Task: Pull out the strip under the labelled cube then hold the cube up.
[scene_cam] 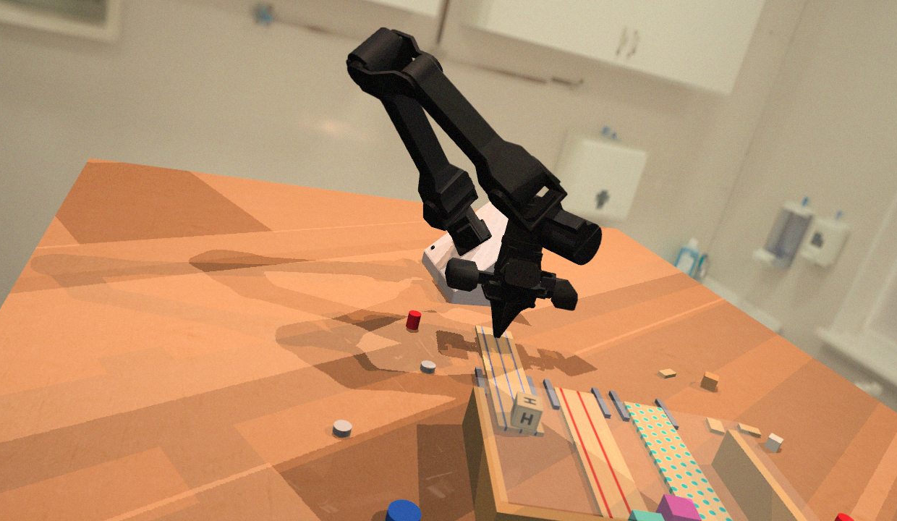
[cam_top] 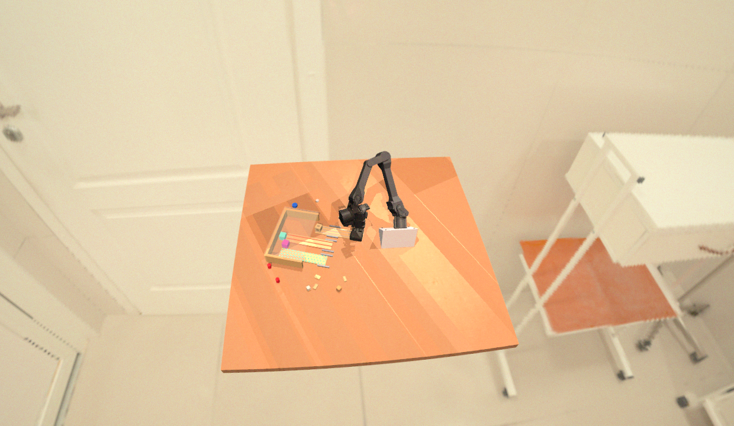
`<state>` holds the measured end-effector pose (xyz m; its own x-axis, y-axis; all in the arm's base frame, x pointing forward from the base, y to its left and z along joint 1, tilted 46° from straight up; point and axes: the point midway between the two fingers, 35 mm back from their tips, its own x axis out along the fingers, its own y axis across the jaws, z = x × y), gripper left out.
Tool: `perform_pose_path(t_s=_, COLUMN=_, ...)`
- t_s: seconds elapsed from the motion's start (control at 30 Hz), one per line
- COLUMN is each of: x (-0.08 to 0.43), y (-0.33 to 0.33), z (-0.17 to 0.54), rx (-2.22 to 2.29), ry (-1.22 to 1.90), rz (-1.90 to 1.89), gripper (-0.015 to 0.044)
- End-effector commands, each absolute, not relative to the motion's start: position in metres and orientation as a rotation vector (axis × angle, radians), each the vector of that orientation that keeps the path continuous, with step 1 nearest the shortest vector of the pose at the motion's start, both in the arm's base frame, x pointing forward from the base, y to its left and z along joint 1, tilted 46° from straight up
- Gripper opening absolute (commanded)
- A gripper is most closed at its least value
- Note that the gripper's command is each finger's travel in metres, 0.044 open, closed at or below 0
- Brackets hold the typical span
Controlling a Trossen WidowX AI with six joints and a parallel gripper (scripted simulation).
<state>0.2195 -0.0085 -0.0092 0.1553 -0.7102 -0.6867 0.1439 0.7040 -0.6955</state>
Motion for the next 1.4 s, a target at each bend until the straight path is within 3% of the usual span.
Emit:
perform_pose_path(t_s=0.0, x=0.206, y=-0.012, z=-0.015, rx=-0.543, ry=1.309, rz=-0.66, gripper=0.0)
perform_pose_path(t_s=1.37, x=0.182, y=-0.011, z=-0.02, rx=-0.543, ry=1.31, rz=-0.66, gripper=0.0)
